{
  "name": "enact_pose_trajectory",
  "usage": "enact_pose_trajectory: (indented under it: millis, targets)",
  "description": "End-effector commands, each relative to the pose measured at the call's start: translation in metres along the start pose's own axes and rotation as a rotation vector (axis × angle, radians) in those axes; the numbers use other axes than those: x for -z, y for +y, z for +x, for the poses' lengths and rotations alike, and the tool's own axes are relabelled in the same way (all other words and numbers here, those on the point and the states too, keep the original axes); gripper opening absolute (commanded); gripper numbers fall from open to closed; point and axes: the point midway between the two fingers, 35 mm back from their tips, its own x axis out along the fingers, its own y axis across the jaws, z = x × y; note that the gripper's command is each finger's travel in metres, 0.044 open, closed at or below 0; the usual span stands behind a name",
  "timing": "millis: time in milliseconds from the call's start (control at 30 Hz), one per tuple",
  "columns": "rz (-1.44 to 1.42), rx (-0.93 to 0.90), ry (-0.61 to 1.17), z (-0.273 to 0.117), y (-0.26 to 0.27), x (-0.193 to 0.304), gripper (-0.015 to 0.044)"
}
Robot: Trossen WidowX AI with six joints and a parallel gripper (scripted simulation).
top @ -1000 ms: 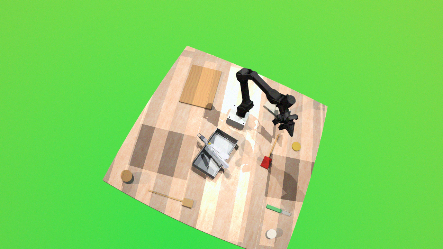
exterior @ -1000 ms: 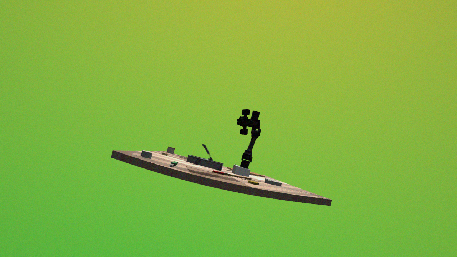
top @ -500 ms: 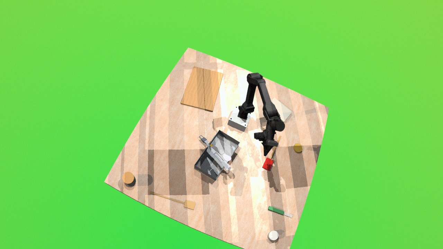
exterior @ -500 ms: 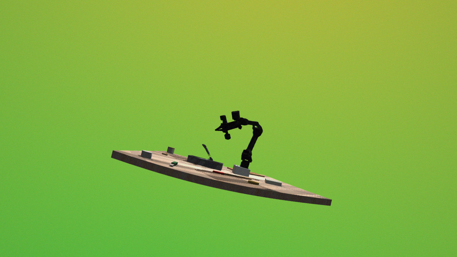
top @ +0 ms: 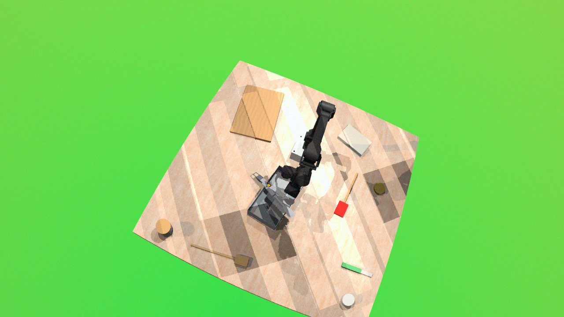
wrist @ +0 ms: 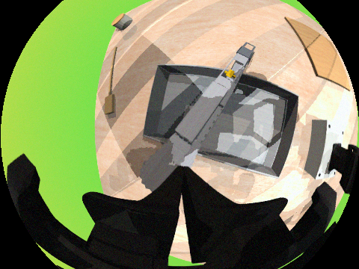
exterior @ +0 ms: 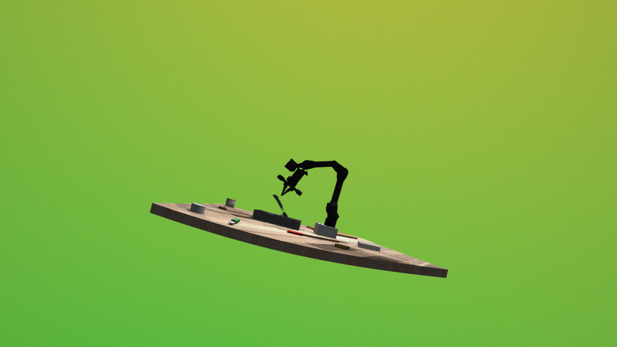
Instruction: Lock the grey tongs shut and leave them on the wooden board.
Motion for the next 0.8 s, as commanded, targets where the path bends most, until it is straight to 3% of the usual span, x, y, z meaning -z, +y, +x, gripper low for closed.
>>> enact_pose_trajectory:
  millis: [0, 267, 767]
  targets:
    - [0.093, 0.143, -0.001, 0.015, -0.018, -0.037, -0.0150]
    - [0.359, 0.437, -0.002, 0.040, -0.060, -0.086, -0.0150]
    - [0.368, 0.448, -0.002, 0.045, -0.063, -0.087, -0.0150]
